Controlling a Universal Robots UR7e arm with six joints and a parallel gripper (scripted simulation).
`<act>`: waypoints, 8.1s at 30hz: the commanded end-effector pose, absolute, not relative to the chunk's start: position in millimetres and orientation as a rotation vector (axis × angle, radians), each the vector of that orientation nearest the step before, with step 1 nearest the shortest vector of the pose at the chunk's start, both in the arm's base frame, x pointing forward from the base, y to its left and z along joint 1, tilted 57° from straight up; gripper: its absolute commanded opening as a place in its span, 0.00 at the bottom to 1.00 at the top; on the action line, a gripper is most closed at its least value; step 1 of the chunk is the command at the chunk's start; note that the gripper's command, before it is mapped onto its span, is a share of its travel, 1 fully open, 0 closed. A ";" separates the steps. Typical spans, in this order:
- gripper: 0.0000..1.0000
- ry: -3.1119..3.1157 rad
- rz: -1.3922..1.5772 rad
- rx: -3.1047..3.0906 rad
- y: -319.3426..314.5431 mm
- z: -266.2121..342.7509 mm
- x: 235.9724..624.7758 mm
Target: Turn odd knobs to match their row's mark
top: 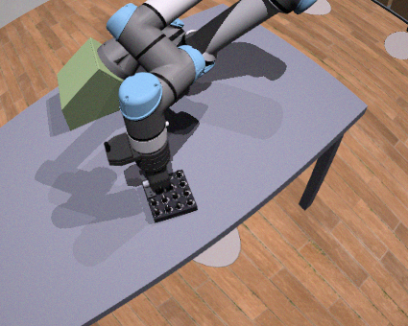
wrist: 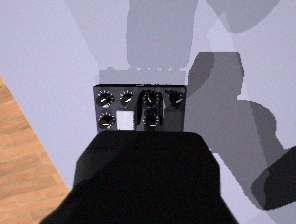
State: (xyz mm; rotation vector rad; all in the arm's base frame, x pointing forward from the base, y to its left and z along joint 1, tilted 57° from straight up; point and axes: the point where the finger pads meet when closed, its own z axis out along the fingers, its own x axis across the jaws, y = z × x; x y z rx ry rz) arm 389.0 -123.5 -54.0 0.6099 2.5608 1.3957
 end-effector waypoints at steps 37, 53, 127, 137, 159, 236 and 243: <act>0.46 2.560 1.394 0.610 -115.9 -59.8 392.6; 0.46 2.560 1.394 0.610 -115.9 -59.8 392.6; 0.30 2.555 1.463 0.945 -115.9 -59.8 392.6; 0.30 2.536 1.494 1.138 -115.9 -59.8 392.6; 0.30 2.397 1.557 1.754 -115.9 -59.8 392.6; 0.30 1.771 1.487 2.879 -116.0 -59.8 392.6; 0.30 1.771 1.487 2.879 -116.0 -59.8 392.6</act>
